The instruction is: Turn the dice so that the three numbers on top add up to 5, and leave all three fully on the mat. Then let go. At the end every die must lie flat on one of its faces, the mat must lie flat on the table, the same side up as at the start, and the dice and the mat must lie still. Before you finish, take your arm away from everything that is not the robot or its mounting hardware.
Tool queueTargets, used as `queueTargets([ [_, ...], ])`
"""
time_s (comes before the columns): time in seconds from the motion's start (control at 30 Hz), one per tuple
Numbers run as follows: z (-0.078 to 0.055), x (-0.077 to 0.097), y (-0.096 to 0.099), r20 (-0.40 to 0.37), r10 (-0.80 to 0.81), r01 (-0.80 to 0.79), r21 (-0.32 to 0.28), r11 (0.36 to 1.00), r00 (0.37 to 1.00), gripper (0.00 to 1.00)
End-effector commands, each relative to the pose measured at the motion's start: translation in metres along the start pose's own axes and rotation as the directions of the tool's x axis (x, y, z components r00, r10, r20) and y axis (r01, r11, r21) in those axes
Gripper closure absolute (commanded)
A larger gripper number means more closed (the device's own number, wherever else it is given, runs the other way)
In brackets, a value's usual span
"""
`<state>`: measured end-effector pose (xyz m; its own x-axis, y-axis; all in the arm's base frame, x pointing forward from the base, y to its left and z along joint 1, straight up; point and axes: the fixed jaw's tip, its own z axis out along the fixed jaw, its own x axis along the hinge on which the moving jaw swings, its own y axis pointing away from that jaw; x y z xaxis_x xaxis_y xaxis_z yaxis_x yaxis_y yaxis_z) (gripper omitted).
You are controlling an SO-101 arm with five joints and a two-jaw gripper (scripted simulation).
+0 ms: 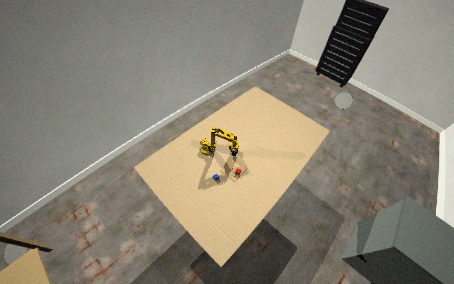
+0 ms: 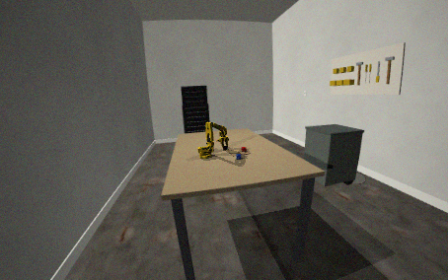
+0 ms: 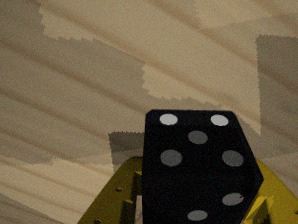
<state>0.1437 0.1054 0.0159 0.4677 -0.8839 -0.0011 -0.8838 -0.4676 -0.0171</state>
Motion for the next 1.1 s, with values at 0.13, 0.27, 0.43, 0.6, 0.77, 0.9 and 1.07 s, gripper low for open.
queueTargets([
  [0.13,-0.005,-0.001,-0.006,0.006,-0.007,0.007,0.031,1.000,1.000,0.84],
  [0.27,-0.005,-0.001,-0.006,0.006,-0.007,0.007,0.031,1.000,1.000,0.87],
  [0.43,-0.005,-0.001,-0.006,0.006,-0.007,0.007,0.031,1.000,1.000,0.97],
  [0.6,-0.005,-0.001,-0.006,0.006,-0.007,0.007,0.031,1.000,1.000,1.00],
  [0.77,-0.005,-0.001,-0.006,0.006,-0.007,0.007,0.031,1.000,1.000,1.00],
  [0.9,-0.009,-0.001,-0.007,0.006,-0.007,0.007,0.031,1.000,1.000,1.00],
  [1.07,-0.020,-0.001,-0.007,0.006,-0.007,0.007,0.031,1.000,1.000,1.00],
])
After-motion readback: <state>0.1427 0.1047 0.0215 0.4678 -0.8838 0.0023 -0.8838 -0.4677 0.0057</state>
